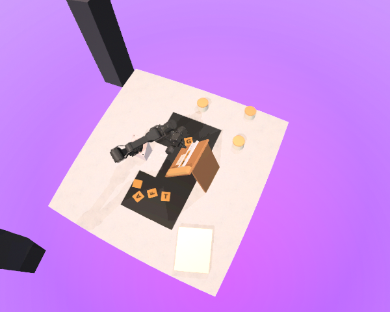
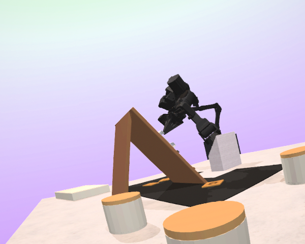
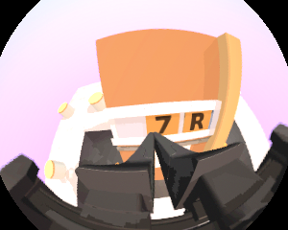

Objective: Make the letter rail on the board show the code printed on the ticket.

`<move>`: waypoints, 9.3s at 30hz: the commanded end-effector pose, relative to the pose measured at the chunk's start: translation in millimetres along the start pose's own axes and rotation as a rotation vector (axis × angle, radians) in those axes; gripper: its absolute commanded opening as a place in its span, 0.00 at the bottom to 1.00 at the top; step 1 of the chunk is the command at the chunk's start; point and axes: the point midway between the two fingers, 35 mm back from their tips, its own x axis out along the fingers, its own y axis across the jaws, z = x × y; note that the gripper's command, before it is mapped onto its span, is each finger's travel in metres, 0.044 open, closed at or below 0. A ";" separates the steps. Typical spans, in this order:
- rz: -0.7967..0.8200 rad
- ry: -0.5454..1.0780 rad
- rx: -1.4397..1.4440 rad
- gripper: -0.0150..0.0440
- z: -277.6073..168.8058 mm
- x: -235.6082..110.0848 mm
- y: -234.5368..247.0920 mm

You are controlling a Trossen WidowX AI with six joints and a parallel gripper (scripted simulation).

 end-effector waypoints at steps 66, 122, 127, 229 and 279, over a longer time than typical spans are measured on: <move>-0.032 0.596 0.032 0.25 17.1 31.9 13.2; -0.033 0.595 0.031 0.25 17.3 40.7 2.6; -0.033 0.595 0.031 0.25 17.3 40.9 1.0; -0.164 0.555 0.662 0.83 -43.3 -3.7 -217.8; -1.029 0.351 2.211 0.83 -183.3 36.4 -310.0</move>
